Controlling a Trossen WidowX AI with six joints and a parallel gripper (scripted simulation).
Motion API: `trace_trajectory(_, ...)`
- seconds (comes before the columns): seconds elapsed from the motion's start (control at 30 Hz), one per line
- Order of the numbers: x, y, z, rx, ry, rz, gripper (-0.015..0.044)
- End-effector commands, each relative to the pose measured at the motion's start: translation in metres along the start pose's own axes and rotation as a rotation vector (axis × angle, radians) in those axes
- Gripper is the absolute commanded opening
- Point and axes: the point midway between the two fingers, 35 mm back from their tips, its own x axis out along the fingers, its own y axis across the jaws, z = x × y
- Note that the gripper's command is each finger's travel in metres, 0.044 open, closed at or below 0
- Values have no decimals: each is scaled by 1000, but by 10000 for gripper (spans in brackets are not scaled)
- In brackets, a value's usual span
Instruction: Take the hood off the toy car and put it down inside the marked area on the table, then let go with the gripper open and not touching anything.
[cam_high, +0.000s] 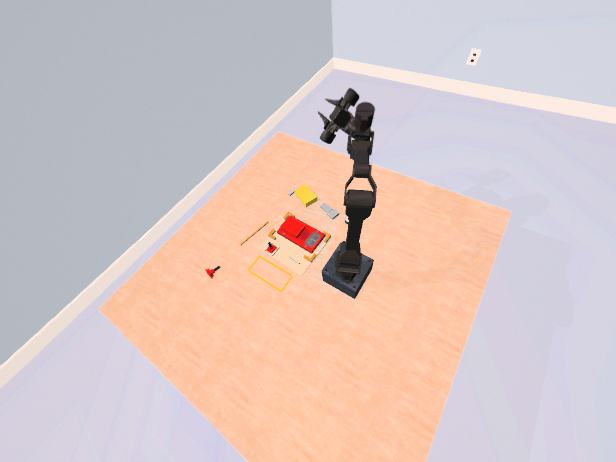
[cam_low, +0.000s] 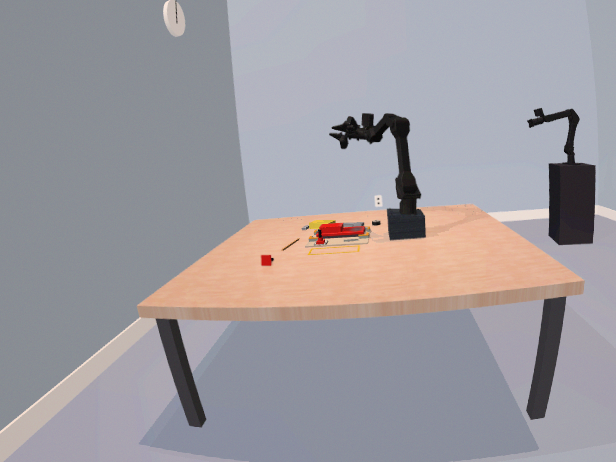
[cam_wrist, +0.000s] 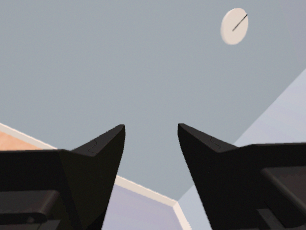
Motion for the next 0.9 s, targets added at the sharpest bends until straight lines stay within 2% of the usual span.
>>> trace_trajectory(0.0, 1, 2, -1, 9, 4, 2, 246)
trace_trajectory(0.23, 44, 71, -28, 314, 176, 112, 430)
trace_trajectory(0.27, 49, 84, -31, 356, 209, 133, 440)
trace_trajectory(0.57, 68, 211, -51, 639, 566, 341, 440)
trace_trajectory(0.87, 33, 334, -48, 714, 1003, 563, 440)
